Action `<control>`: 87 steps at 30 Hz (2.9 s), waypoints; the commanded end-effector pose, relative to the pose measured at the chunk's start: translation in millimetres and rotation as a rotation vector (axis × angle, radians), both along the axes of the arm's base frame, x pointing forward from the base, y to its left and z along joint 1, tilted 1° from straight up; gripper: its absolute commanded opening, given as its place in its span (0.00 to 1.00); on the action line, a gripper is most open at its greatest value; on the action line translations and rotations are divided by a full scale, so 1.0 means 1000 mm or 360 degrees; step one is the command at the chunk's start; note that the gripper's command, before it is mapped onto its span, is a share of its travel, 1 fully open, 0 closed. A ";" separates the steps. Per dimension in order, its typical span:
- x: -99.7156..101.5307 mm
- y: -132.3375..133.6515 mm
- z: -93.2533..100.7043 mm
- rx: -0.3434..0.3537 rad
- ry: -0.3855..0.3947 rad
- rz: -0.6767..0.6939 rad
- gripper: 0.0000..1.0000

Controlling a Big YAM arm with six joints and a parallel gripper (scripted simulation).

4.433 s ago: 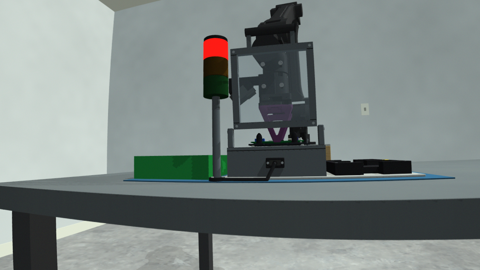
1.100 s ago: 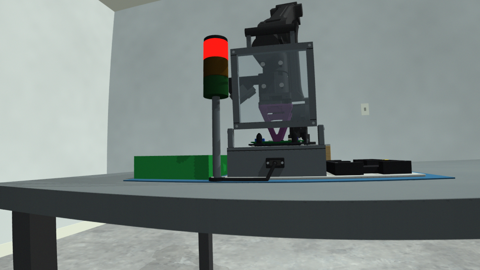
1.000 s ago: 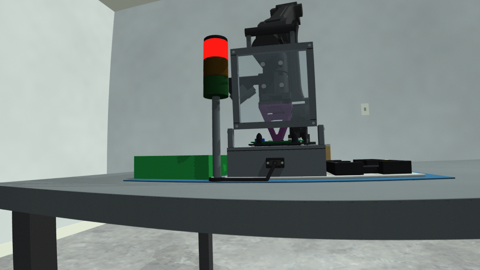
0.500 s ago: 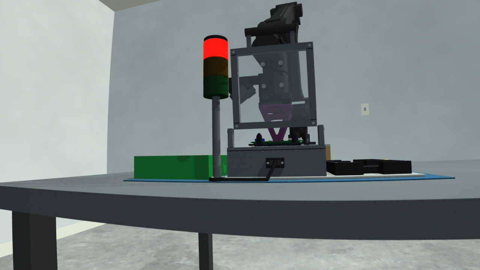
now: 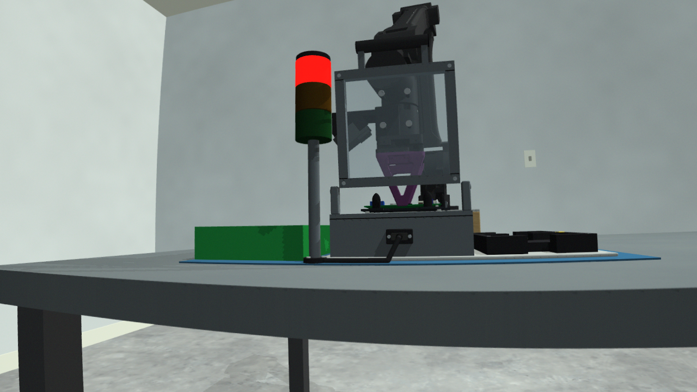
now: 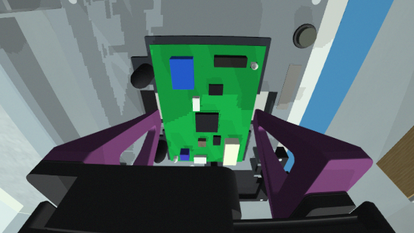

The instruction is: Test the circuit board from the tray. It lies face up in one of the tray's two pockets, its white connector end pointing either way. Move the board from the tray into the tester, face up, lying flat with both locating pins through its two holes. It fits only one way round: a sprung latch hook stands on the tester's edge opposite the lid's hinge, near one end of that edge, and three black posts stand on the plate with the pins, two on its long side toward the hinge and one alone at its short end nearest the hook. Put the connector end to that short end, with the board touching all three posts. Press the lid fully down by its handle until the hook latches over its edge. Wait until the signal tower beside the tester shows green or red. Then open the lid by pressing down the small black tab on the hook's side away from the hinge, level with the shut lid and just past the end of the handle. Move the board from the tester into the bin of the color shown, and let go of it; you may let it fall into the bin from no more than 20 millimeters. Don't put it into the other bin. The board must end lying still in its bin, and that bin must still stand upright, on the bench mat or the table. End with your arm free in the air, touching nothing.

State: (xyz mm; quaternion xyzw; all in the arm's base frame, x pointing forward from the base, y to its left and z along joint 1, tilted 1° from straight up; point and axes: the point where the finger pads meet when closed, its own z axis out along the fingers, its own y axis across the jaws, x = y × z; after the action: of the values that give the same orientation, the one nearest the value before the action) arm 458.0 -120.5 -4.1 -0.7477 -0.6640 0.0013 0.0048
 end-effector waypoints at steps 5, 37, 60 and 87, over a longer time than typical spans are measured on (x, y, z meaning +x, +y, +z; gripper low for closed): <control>0.017 -0.014 0.010 -0.0017 -0.0040 -0.0010 0.81; 0.017 -0.014 0.010 -0.0017 -0.0040 -0.0010 0.72; 0.017 -0.014 0.010 -0.0017 -0.0040 -0.0010 0.72; 0.019 -0.014 0.028 -0.0029 -0.0082 -0.0010 0.72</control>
State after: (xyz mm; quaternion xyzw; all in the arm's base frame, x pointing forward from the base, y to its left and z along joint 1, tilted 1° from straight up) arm 458.1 -120.5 -3.0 -0.7477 -0.6640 0.0023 0.0063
